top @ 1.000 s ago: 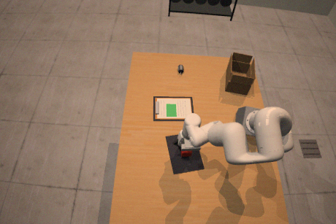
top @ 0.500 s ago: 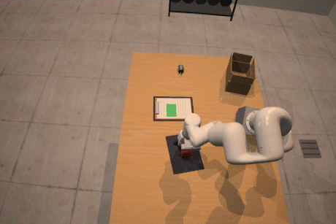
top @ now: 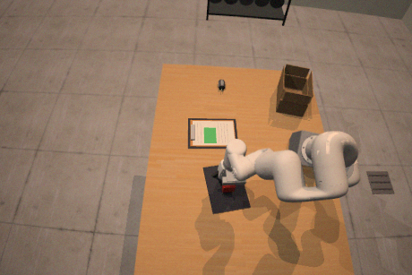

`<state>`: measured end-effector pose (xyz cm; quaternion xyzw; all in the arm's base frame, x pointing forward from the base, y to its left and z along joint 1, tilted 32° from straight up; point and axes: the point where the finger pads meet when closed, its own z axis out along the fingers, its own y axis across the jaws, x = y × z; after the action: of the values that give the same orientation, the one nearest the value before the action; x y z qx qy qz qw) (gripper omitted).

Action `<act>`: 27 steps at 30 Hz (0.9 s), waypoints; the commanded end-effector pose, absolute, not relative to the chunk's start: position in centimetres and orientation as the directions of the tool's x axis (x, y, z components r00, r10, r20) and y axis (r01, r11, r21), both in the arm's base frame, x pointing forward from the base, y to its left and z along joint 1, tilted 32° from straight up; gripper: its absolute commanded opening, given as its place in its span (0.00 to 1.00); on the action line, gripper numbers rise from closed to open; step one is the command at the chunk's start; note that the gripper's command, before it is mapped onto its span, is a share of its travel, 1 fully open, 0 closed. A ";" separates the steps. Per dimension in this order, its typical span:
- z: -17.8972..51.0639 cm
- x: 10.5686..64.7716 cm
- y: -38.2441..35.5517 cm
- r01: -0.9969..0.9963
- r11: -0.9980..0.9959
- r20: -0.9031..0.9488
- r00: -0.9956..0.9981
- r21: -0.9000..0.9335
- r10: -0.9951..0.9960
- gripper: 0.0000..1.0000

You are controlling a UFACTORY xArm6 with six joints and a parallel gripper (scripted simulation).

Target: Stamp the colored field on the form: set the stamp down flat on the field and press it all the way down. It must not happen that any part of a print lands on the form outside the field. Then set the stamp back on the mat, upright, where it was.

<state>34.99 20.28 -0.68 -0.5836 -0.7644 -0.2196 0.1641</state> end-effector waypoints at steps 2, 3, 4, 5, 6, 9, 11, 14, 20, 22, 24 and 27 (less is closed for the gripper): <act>-0.6 35.1 20.3 0.964 0.222 0.507 -0.265 0.146 0.820 0.34; -0.6 35.1 20.3 0.964 0.222 0.507 -0.265 0.146 0.820 0.34; -0.5 35.1 20.2 0.964 0.222 0.507 -0.265 0.146 0.820 0.34; -0.4 35.1 20.1 0.964 0.222 0.507 -0.265 0.146 0.820 0.34; -0.2 35.1 20.0 0.964 0.222 0.507 -0.265 0.146 0.820 0.34; 0.9 35.1 19.3 0.964 0.222 0.507 -0.265 0.146 0.820 0.34; 1.7 35.1 18.8 0.964 0.222 0.507 -0.265 0.146 0.820 0.34; 2.6 35.1 18.3 0.964 0.222 0.507 -0.265 0.146 0.820 0.34; 2.8 35.1 18.2 0.964 0.222 0.507 -0.265 0.146 0.820 0.34; 2.8 35.1 18.2 0.964 0.222 0.507 -0.265 0.146 0.820 0.34; 2.8 35.1 18.2 0.964 0.222 0.507 -0.265 0.146 0.820 0.34; 2.7 35.4 17.9 0.964 0.221 0.507 -0.265 0.146 0.820 0.34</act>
<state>34.94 18.18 2.66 -0.5836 -0.7644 -0.2194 0.1644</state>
